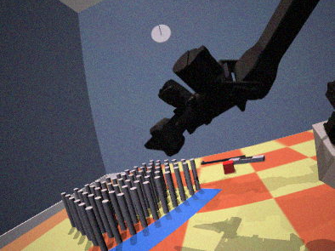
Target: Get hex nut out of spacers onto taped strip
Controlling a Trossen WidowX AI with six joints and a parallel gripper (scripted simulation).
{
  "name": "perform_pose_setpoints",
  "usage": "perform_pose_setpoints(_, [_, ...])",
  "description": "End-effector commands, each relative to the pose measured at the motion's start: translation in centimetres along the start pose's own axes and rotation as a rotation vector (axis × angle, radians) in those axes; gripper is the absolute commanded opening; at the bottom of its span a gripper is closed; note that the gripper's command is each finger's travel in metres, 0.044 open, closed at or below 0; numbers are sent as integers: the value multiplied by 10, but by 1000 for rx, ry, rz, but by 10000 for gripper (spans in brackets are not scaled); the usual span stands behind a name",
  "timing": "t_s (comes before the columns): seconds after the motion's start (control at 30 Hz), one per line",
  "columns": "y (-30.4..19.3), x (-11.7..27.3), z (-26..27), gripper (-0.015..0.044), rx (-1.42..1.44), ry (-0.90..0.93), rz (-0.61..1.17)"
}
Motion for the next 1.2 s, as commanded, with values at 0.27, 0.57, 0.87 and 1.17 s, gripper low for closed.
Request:
perform_pose_setpoints(0.27, [-45, 1, 34, 440, 196, 65, 118])
perform_pose_setpoints(0.57, [-45, 1, 34, 440, 196, 65, 118])
perform_pose_setpoints(0.87, [-45, 1, 34, 440, 196, 65, 118])
perform_pose_setpoints(1.17, [-45, 1, 34, 440, 196, 65, 118])
Point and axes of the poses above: the point midway between the two fingers, 35 mm back from their tips, its own x axis back along the fingers, its own z axis across the jaws, y = z × x, the point moved 6 cm from there along x, back along the fingers, and after that the axes turned 7 degrees about -x, right-handed, at the moved point
